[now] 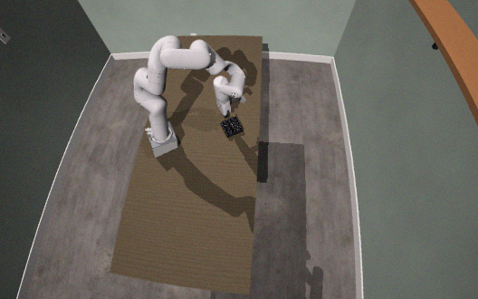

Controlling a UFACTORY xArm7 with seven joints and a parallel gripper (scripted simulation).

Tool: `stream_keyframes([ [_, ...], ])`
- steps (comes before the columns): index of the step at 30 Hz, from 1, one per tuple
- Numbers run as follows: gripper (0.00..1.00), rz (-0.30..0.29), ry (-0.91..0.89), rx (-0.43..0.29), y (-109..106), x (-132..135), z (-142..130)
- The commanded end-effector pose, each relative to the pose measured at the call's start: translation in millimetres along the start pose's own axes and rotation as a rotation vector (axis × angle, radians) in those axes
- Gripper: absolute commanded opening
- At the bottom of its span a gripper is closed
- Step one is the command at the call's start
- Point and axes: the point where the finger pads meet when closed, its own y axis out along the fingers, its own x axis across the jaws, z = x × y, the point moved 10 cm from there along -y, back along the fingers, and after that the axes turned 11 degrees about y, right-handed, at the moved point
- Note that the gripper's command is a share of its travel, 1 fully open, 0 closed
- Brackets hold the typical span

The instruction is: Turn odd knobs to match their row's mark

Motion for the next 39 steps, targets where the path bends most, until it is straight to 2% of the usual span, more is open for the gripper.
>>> stream_keyframes([
  [1,0.19,0.001,0.000,0.002,-0.7,0.2,0.8],
  [39,0.19,0.002,-0.001,0.002,4.6,0.6,0.9],
])
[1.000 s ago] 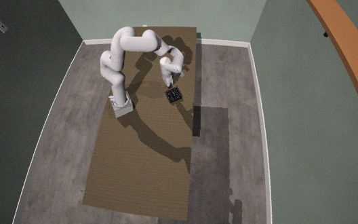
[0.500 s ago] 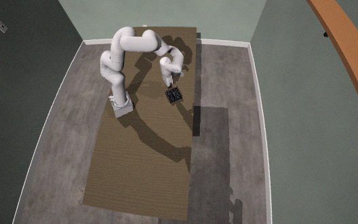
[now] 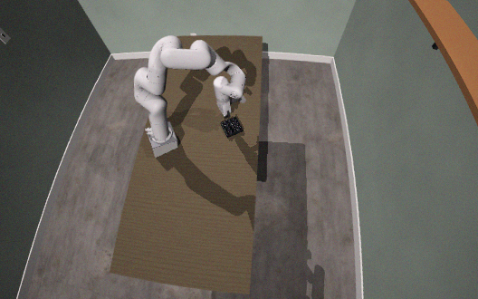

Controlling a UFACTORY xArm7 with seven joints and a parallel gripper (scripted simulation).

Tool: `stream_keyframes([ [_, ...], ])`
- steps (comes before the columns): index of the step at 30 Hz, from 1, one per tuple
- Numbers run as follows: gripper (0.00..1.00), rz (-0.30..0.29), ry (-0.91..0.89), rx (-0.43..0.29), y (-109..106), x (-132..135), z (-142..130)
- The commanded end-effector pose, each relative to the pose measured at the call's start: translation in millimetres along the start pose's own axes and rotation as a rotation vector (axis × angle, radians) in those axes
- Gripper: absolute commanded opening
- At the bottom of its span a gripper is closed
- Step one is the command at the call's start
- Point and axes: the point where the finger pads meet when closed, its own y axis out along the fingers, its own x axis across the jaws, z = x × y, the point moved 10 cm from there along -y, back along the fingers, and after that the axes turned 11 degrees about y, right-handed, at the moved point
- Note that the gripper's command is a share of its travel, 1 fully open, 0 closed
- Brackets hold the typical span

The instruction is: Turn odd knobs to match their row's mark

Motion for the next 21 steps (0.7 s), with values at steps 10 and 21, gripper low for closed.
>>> stream_keyframes([
  [10,0.19,0.001,0.000,0.002,13.9,1.0,1.0],
  [21,0.19,0.001,0.000,0.002,26.7,1.6,1.3],
])
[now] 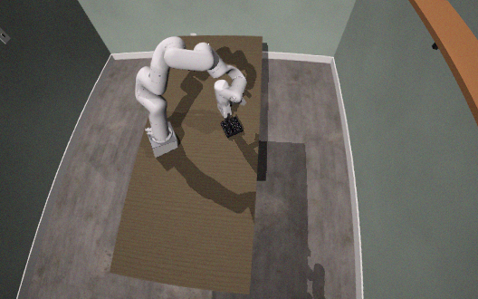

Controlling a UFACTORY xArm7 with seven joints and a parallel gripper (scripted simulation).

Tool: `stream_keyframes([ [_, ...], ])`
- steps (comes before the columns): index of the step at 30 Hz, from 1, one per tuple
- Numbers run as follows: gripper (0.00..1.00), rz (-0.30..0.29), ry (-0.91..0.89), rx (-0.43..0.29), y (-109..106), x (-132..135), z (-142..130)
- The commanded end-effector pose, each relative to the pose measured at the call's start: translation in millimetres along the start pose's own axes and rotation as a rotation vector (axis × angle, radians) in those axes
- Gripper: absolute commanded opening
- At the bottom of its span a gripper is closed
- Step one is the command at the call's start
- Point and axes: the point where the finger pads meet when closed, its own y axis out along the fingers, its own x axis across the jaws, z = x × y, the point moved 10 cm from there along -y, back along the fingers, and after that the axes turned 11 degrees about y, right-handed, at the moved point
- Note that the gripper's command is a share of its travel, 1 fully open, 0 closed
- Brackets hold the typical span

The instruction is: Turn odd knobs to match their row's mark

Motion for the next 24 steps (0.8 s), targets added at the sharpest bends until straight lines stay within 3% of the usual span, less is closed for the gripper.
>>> stream_keyframes([
  [1,0.19,0.002,0.000,0.002,6.7,0.7,1.0],
  [24,0.19,0.002,0.000,0.002,20.7,1.4,1.3],
])
